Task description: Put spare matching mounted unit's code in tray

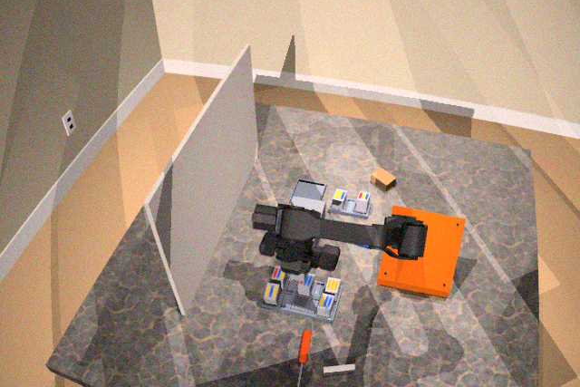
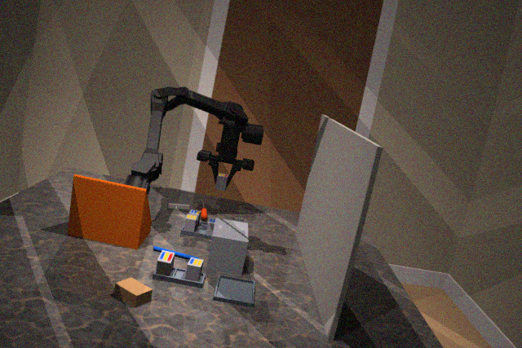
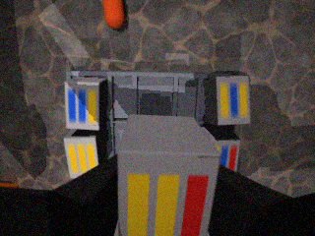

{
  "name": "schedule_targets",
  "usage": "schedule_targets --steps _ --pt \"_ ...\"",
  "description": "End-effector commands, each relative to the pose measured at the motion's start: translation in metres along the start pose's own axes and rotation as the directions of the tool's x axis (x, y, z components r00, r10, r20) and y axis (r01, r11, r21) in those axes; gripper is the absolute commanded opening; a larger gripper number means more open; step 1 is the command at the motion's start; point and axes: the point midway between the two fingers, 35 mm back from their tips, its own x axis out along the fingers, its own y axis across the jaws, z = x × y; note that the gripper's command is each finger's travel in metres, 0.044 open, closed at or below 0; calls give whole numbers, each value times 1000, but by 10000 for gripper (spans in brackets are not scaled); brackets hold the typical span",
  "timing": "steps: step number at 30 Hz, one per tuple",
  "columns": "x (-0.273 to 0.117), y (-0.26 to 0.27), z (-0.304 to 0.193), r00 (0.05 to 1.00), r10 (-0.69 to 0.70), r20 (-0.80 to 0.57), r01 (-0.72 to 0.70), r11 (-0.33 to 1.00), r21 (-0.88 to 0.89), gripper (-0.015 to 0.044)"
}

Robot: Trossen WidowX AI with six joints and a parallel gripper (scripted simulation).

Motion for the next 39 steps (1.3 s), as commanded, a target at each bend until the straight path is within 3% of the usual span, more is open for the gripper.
schedule_targets --steps 1,15,39 --pt "-8 1 1 1000 0 7 0 1000 -4 0" --pt "-13 -51 -45 999 -26 -29 26 1000 10 0" --pt "-24 -120 -170 998 -30 -62 32 999 20 0"
